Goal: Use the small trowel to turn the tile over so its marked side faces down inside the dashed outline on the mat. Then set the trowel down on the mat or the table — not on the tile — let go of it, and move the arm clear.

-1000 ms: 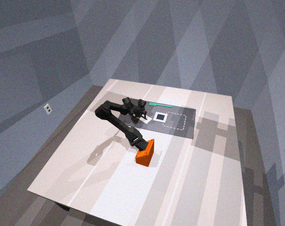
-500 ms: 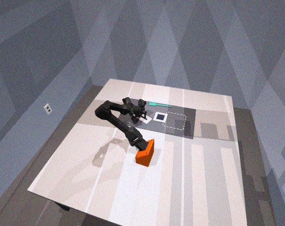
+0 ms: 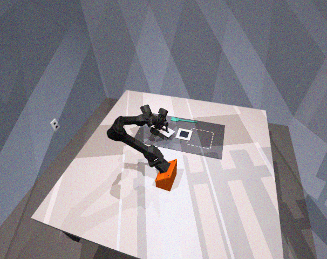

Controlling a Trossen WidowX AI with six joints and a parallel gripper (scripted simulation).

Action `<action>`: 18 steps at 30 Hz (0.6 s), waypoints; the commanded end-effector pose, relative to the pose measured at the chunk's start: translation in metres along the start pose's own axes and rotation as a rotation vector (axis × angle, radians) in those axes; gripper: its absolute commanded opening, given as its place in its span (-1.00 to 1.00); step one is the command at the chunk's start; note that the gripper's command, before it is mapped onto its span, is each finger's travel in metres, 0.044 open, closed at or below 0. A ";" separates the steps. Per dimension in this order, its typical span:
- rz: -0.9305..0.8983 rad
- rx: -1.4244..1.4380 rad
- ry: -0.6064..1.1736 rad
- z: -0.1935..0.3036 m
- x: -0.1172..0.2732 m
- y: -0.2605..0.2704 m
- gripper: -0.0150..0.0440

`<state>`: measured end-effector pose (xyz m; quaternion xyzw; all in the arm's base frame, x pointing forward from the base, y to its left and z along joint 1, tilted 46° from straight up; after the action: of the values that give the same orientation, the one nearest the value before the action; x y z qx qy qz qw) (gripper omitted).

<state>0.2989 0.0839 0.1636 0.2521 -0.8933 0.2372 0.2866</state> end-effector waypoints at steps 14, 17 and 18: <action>-0.016 0.039 -0.107 0.000 -0.010 -0.012 -0.49; -0.028 0.062 -0.161 0.002 -0.018 -0.016 -0.49; -0.032 0.071 -0.179 0.003 -0.020 -0.017 -0.49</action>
<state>0.3148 0.0802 0.1609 0.2864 -0.9006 0.2379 0.2243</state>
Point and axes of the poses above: the point midway between the two fingers, 35 mm back from their tips, its own x axis back along the fingers, its own y axis across the jaws, z = x × y, the point moved 6 cm from there along x, back along the fingers, and after that the axes turned 8 degrees about -x, right-handed, at the moved point
